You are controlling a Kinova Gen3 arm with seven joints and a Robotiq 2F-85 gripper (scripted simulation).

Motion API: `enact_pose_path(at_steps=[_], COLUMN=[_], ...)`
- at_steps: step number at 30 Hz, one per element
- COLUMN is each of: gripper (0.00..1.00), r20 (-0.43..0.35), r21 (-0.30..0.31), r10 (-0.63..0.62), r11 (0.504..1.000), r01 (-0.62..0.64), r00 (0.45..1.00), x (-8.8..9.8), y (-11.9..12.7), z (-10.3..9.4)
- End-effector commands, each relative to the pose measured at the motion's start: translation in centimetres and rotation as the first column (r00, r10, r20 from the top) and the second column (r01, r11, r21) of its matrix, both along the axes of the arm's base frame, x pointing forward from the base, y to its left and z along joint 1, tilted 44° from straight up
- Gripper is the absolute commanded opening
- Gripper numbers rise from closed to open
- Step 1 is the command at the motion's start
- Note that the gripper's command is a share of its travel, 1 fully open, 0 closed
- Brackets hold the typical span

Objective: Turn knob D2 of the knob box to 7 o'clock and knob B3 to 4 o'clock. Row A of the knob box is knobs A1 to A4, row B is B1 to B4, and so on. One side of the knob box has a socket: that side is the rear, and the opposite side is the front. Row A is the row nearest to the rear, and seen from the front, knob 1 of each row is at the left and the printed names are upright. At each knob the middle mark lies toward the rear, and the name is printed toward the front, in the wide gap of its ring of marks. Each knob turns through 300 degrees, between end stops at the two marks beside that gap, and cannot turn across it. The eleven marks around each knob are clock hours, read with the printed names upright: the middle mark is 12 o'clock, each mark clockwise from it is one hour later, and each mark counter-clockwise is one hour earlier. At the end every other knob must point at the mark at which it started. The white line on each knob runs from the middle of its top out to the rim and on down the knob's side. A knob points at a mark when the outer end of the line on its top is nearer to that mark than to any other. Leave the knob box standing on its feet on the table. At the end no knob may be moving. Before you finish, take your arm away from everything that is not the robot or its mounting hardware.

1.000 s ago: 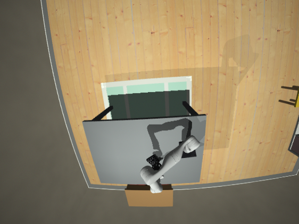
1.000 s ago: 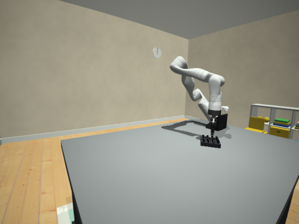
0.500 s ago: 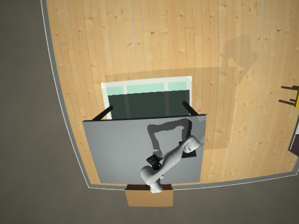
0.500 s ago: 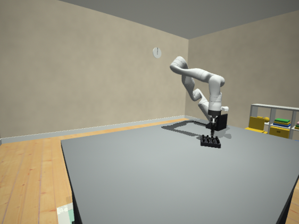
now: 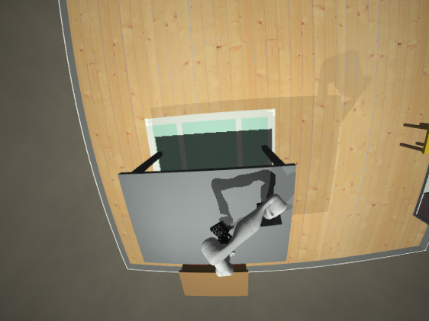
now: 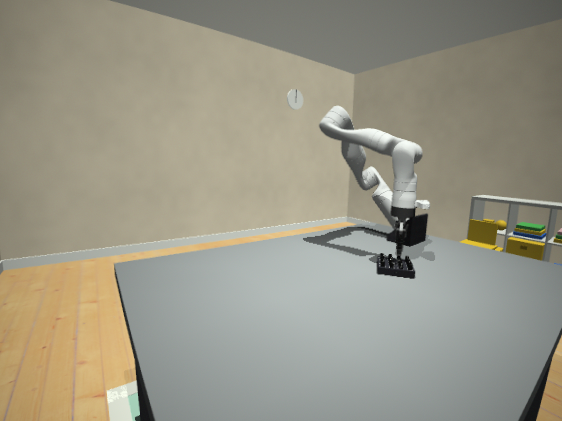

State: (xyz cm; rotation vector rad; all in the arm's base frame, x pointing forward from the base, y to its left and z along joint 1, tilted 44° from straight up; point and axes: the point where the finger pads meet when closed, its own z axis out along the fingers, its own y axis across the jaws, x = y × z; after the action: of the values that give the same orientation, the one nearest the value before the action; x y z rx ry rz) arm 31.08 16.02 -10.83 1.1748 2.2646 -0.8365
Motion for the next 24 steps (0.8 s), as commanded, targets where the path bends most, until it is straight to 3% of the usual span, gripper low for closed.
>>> enact_pose_path(at_steps=[1,24], gripper=[0.19,0.19], r20=[0.001,0.001], r21=[0.002,0.002], r10=[0.001,0.001], r11=[1.0,1.0], r01=[-0.001,-0.001], r00=[1.0,1.0], x=[0.02,0.05], y=[0.09,-0.11], z=[0.04,-0.18])
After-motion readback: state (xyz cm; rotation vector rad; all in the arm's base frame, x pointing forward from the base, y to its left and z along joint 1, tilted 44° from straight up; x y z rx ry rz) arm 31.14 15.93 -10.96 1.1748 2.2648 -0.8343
